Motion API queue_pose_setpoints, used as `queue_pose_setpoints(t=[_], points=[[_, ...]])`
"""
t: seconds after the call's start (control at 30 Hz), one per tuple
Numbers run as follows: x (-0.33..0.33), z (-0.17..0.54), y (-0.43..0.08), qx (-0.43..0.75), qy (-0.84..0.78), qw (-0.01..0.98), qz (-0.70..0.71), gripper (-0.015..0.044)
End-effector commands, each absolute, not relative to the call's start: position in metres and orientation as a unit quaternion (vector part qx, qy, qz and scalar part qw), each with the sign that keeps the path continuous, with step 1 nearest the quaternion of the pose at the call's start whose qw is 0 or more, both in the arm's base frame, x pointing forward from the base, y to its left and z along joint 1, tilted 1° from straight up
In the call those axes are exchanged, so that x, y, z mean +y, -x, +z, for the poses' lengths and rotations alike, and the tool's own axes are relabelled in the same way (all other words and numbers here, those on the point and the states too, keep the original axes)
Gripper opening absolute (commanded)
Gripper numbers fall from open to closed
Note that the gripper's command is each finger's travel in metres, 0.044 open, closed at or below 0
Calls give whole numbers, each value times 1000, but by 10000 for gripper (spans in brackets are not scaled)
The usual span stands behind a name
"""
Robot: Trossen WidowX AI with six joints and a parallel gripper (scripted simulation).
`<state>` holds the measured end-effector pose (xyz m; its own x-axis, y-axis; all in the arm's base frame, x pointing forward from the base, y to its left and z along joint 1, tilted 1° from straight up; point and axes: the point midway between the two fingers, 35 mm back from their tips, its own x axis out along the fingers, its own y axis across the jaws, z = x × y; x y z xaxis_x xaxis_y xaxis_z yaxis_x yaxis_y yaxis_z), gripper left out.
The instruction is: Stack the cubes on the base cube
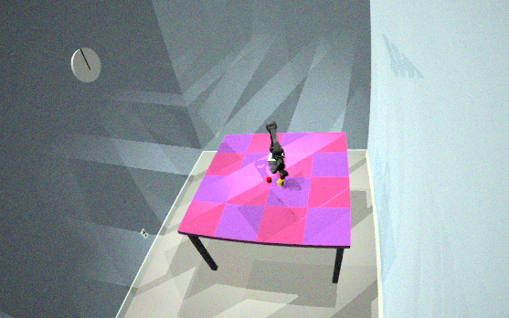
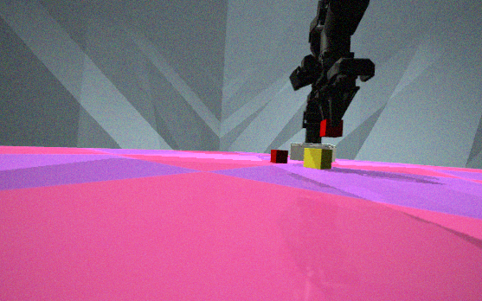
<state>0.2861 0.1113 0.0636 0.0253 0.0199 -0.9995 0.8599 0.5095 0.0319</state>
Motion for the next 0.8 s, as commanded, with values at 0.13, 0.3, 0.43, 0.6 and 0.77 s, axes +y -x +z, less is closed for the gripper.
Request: queue_pose_setpoints(t=[0.13,0.3,0.43,0.6,0.77], points=[[111,44,-284,612,-360,615,-343,105],[111,41,-283,612,-360,614,-343,105],[111,41,-283,612,-360,614,-343,105],[111,39,-283,613,-360,615,-342,105],[111,39,-283,613,-360,615,-342,105]])
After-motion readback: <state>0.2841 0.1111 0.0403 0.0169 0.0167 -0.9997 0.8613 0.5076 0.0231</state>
